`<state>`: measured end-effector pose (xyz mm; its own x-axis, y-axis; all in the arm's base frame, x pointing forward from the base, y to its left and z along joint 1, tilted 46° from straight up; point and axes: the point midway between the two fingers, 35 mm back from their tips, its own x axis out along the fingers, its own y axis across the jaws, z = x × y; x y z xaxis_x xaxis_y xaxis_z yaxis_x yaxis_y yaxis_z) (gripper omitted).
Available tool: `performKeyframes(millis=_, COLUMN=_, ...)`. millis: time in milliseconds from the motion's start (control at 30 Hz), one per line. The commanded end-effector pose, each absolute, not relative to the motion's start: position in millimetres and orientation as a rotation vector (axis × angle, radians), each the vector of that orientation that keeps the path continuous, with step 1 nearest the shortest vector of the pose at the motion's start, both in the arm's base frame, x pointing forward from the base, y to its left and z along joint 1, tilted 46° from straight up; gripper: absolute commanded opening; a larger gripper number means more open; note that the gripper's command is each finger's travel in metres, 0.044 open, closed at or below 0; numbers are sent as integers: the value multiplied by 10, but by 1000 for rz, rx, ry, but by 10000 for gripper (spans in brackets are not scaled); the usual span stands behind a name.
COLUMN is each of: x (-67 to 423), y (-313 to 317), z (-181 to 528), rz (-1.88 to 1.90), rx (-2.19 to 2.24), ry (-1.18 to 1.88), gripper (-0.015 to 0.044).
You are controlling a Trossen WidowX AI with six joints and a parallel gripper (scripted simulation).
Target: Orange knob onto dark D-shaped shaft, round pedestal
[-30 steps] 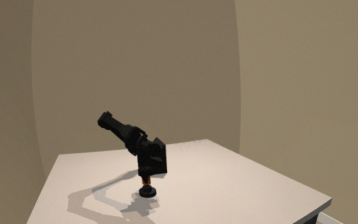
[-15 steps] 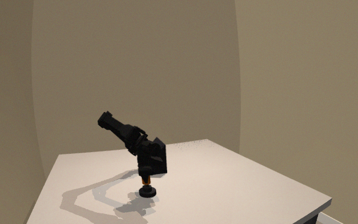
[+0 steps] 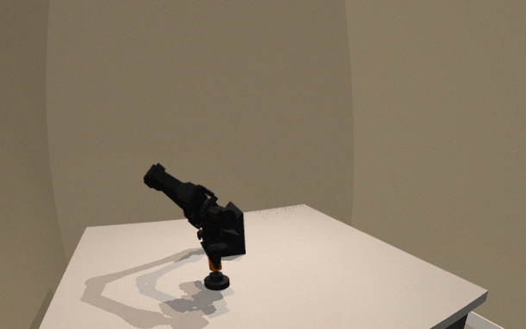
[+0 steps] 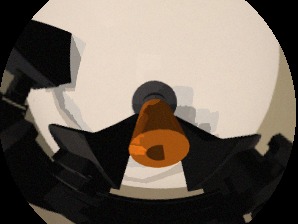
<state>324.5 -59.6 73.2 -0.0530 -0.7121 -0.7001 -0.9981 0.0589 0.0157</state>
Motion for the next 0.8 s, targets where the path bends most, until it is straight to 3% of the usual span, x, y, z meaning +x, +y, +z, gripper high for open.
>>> performKeyframes(millis=0, x=3243, y=-597, z=732, rz=721, rx=-1715, ry=1816, gripper=0)
performKeyframes(millis=767, x=3237, y=-584, z=749, rz=721, rx=-1715, ry=1816, gripper=0)
